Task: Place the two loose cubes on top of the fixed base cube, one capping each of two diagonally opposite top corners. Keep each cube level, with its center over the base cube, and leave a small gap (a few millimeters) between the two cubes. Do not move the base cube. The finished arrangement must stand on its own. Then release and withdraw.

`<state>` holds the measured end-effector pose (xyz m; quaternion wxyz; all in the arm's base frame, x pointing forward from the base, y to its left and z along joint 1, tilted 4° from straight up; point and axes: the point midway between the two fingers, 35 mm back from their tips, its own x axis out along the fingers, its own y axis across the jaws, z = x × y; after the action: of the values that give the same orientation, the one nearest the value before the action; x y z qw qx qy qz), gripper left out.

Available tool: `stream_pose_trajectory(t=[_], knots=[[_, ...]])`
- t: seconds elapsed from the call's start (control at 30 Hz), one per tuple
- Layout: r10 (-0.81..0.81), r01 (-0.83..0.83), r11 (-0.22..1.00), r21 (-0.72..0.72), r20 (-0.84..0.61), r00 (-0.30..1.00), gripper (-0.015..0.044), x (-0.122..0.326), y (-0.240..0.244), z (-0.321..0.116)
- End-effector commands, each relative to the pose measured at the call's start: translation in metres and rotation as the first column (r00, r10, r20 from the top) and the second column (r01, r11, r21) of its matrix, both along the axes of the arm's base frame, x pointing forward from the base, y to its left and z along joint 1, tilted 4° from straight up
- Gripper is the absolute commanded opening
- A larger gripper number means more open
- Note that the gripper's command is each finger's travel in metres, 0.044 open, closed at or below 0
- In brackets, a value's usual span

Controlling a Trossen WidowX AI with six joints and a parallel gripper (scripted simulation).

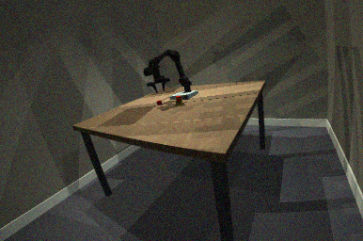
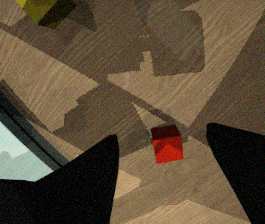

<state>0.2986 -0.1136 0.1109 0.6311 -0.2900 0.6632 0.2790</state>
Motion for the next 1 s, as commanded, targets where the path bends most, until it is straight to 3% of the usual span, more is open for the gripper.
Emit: stream_pose_trajectory(t=[0.0, 0.23, 0.53, 0.97], knots=[[0.039, -0.039, 0.999, -0.009, 0.005, 0.999, 0.0265, -0.013, -0.029, 0.010], [0.075, -0.075, 0.997, -0.011, 0.001, 0.997, 0.0265, -0.031, -0.055, 0.015], [0.075, -0.075, 0.997, -0.011, 0.000, 0.997, 0.0265, -0.033, -0.058, -0.045], [0.075, -0.075, 0.997, -0.011, 0.000, 0.997, 0.0265, -0.033, -0.059, -0.062]])
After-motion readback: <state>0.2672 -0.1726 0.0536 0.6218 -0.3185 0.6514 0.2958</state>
